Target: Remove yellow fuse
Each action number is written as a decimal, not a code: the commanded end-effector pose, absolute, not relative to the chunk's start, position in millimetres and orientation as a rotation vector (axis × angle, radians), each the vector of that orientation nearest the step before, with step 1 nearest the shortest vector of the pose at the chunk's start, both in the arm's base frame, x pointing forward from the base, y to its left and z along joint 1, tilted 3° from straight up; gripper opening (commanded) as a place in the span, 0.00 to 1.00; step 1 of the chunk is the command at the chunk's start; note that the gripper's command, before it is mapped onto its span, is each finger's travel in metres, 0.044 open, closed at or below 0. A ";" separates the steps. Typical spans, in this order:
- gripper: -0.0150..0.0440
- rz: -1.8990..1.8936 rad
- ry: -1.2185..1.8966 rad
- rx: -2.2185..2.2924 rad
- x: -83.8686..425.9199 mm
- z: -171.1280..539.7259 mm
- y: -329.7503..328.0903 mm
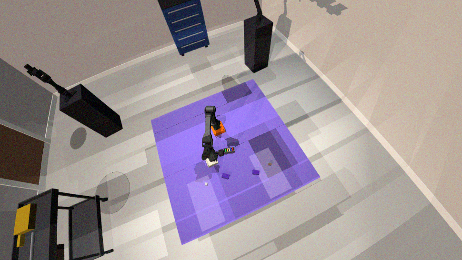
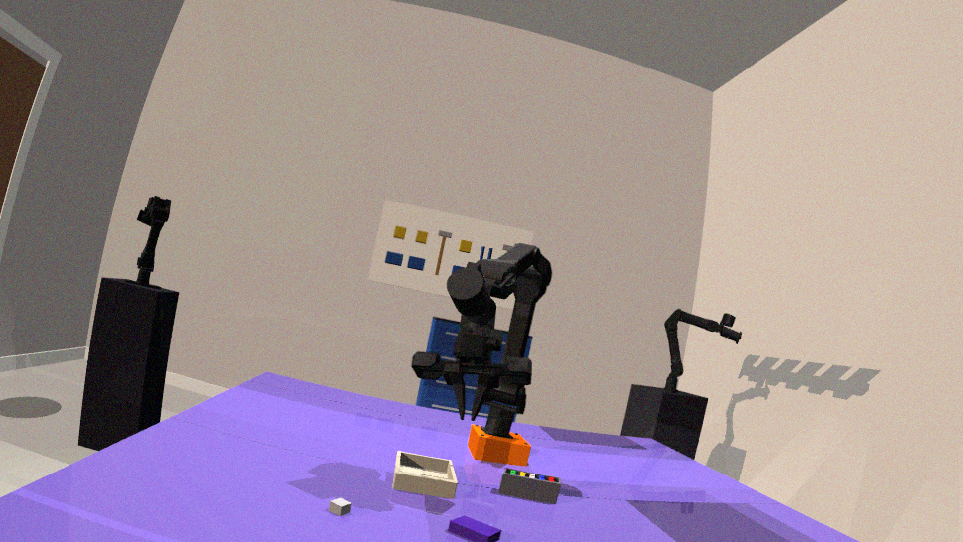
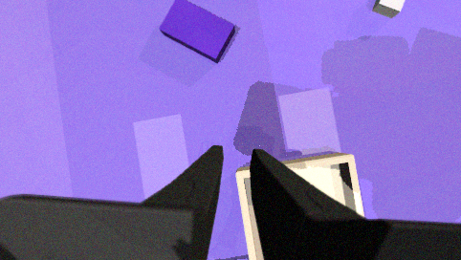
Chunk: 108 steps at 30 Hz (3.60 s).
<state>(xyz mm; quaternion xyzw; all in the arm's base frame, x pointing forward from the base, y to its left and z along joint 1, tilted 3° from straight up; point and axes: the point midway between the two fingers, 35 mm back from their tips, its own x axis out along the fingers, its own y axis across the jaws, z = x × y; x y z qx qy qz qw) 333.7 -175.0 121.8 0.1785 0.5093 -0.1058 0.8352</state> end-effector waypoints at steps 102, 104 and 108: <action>0.25 -0.256 1.542 0.352 274.3 25.1 -27.1; 0.25 -0.256 1.542 0.352 274.3 26.0 -27.2; 0.25 -0.256 1.542 0.352 274.4 28.0 -27.3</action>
